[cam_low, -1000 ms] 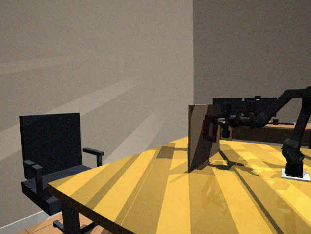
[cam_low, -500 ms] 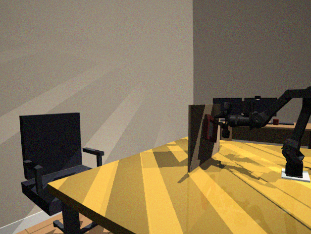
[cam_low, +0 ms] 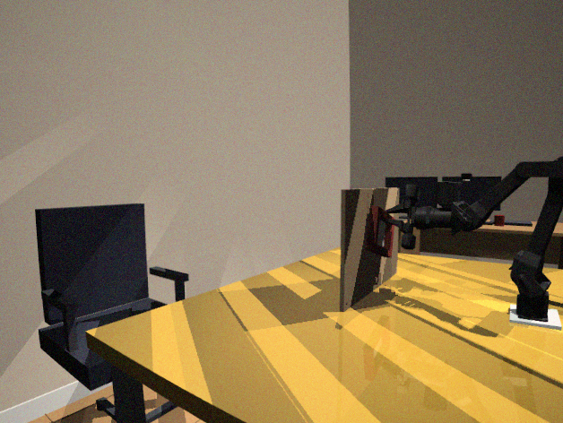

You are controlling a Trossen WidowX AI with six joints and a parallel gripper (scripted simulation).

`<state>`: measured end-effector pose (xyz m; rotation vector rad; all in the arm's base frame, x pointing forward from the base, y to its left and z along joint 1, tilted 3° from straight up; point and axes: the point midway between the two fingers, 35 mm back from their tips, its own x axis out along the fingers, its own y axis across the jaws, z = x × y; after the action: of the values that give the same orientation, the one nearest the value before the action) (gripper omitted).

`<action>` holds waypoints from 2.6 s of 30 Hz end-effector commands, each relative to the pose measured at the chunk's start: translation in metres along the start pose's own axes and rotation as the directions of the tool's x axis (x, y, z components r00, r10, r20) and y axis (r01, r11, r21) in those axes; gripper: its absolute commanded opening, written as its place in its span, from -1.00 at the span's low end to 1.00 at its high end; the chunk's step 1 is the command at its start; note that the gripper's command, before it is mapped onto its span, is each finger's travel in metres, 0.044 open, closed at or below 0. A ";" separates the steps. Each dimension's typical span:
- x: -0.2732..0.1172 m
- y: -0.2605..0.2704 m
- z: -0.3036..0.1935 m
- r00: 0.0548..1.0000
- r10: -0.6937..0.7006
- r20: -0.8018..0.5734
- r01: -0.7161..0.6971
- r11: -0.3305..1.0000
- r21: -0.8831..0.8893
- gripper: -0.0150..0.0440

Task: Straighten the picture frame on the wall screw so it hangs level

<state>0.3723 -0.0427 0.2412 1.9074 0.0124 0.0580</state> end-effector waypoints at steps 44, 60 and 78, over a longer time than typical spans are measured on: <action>0.001 -0.004 -0.001 1.000 0.014 -0.002 -0.014 1.000 -0.006 -0.49; 0.001 -0.006 -0.001 1.000 0.007 -0.003 -0.007 1.000 -0.007 -0.49; 0.001 -0.007 -0.002 1.000 0.007 -0.002 -0.007 0.993 -0.121 -0.49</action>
<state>0.3733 -0.0388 0.2353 1.8014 0.0062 0.0630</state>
